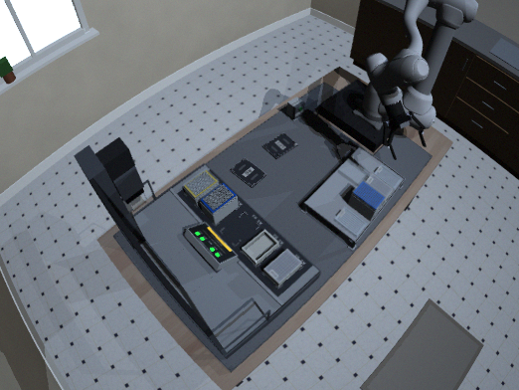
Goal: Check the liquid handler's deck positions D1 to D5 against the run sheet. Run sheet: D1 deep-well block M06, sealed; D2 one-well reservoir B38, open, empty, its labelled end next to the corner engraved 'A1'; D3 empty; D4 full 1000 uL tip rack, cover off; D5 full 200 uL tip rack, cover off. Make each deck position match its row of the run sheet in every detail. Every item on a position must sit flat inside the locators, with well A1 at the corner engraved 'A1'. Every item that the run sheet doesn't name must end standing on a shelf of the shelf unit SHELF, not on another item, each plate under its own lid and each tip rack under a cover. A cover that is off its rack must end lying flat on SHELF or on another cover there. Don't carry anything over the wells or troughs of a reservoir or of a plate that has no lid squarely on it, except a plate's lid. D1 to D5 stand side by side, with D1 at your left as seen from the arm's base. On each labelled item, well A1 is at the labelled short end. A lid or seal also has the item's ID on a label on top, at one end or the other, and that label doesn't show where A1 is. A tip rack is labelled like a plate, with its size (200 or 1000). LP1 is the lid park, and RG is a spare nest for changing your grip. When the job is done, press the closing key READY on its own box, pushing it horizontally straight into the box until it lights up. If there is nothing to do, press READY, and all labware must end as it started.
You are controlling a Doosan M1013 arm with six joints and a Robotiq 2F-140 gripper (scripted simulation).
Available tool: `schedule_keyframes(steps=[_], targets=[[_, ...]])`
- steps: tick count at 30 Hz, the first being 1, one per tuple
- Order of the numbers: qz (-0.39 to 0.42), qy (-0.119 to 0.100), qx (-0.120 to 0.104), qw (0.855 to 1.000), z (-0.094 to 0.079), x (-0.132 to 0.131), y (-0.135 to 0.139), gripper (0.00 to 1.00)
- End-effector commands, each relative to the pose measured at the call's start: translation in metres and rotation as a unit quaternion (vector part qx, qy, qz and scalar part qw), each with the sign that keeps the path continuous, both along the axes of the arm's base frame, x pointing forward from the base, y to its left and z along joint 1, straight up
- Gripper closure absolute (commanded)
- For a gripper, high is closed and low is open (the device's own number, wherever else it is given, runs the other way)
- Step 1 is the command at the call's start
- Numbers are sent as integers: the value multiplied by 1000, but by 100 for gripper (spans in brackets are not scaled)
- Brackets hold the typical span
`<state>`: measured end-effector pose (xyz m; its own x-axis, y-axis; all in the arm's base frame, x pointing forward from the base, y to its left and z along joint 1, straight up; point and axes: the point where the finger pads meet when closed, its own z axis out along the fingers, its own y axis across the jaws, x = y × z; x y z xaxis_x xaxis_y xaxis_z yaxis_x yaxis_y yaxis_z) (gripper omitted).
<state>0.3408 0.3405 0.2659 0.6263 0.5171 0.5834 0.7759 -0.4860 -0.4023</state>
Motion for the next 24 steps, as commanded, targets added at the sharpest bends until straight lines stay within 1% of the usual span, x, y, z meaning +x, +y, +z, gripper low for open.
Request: schedule_keyframes(steps=[1, 17, 18, 24], targets=[[0, 0, 0, 1000, 1, 0, 0, 0], [0, 0, 0, 1000, 1, 0, 0, 0], [-10, 2, -8, 1000, 1, 8, -4, 21], [-51, 24, -44, 997, 0, 32, -20, 21]])
